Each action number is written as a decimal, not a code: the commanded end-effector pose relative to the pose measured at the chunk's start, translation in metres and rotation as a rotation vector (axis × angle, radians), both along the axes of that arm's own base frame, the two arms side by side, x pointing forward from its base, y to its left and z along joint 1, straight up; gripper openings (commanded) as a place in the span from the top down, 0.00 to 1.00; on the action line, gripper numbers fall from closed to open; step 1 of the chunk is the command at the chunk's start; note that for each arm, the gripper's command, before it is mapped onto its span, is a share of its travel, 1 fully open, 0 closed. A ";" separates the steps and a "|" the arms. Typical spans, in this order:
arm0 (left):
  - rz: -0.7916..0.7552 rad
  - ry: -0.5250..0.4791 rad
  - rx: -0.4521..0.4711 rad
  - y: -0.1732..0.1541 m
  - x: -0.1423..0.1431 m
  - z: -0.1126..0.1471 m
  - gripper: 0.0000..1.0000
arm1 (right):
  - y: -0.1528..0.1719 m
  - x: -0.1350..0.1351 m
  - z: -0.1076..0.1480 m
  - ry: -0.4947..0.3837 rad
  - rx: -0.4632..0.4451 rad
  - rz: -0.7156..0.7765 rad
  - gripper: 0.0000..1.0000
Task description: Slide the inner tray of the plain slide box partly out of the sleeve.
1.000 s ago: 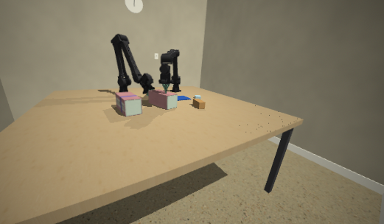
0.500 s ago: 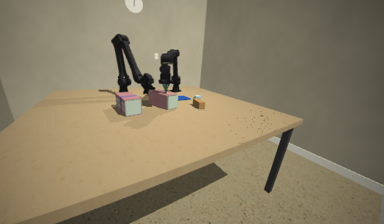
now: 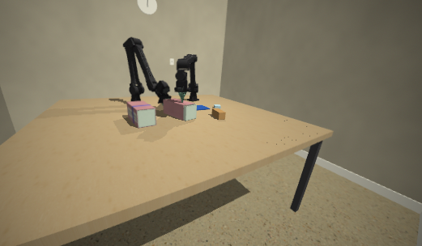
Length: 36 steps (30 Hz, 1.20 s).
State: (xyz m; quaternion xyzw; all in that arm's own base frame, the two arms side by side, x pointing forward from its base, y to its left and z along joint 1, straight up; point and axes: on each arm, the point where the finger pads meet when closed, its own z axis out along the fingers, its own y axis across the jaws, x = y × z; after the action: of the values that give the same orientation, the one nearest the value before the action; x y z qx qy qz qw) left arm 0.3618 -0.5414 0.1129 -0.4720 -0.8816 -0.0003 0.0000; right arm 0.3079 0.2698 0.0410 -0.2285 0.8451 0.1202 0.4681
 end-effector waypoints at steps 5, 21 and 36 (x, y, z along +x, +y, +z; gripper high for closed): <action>-0.003 0.066 0.095 0.004 -0.006 -0.065 1.00 | 0.028 0.038 0.033 -0.078 0.061 -0.007 1.00; -0.003 0.066 0.095 0.003 -0.005 -0.065 1.00 | 0.017 0.012 0.034 -0.045 0.070 -0.012 1.00; -0.003 0.066 0.095 0.002 -0.004 -0.065 1.00 | -0.005 -0.017 0.032 -0.031 0.053 -0.015 1.00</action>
State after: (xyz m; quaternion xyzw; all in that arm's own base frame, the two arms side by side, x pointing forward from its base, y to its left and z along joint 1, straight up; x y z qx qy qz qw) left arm 0.3618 -0.5415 0.1129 -0.4720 -0.8816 -0.0016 0.0025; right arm 0.2985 0.2665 0.0693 -0.2166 0.8344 0.1287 0.4901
